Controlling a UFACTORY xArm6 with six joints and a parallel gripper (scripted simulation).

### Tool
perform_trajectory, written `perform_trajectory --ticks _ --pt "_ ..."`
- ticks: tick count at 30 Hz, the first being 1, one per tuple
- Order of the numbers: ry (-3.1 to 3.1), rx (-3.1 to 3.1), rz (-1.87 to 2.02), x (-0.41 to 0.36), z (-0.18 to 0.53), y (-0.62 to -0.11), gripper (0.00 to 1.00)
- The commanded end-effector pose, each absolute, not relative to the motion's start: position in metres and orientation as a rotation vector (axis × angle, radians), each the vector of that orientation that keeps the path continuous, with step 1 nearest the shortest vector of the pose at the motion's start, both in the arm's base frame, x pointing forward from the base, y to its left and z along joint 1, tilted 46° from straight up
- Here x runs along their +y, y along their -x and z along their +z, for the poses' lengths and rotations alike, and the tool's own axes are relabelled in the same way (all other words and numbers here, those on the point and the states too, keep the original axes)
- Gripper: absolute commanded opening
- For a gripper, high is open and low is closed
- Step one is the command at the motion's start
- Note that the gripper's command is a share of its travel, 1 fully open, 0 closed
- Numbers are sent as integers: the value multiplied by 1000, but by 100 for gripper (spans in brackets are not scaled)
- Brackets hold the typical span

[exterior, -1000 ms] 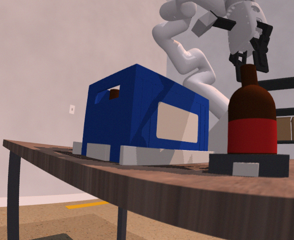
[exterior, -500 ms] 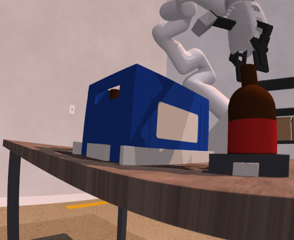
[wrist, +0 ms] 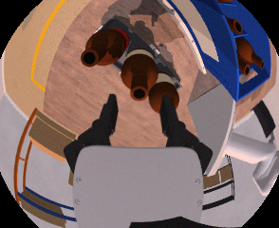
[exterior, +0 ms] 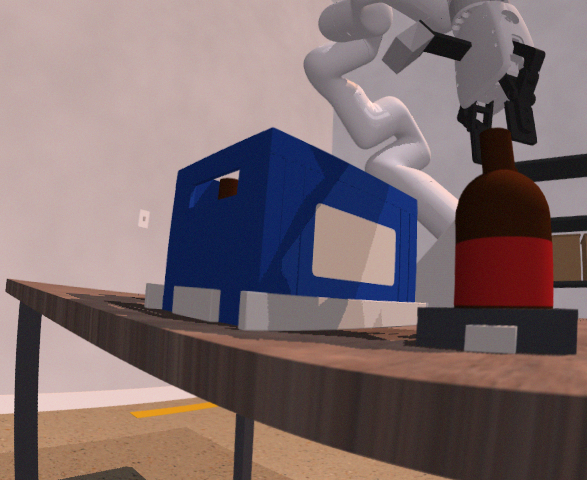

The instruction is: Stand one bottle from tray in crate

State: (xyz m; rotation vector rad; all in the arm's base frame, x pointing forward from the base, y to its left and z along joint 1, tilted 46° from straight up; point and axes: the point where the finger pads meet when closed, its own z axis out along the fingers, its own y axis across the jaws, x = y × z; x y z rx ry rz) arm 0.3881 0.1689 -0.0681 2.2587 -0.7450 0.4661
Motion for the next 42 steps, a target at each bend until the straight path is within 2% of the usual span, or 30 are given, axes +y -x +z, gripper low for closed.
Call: perform_trajectory --ticks 1,42 --pt "-2262 -746 469 170 -67 -389 65" --pt "-2262 -746 469 148 -89 -393 65"
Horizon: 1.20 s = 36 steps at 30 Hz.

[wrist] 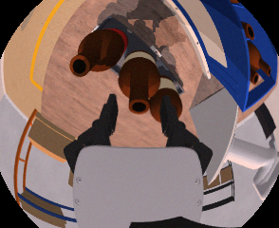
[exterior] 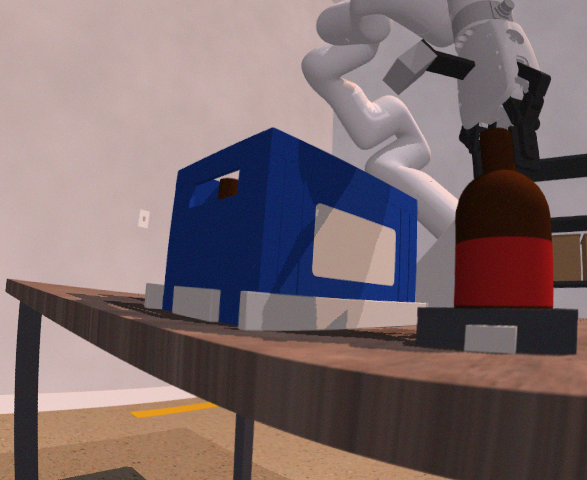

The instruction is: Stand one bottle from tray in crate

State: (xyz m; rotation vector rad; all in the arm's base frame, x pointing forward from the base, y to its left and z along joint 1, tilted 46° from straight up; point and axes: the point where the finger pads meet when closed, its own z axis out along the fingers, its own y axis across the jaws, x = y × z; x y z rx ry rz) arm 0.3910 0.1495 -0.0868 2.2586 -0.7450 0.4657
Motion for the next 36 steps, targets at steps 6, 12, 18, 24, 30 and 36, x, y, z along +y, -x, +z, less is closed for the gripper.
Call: perform_trajectory --ticks 6,12,18,24,30,36 --pt "-2262 -746 469 145 -92 -393 65" --pt "-2262 -746 469 142 -94 -394 65" --pt "-2262 -746 469 142 -95 -394 65" --pt "-2262 -746 469 142 -95 -394 65" --pt "-2262 -746 469 142 -95 -394 65" --pt "-2262 -746 469 142 -95 -394 0"
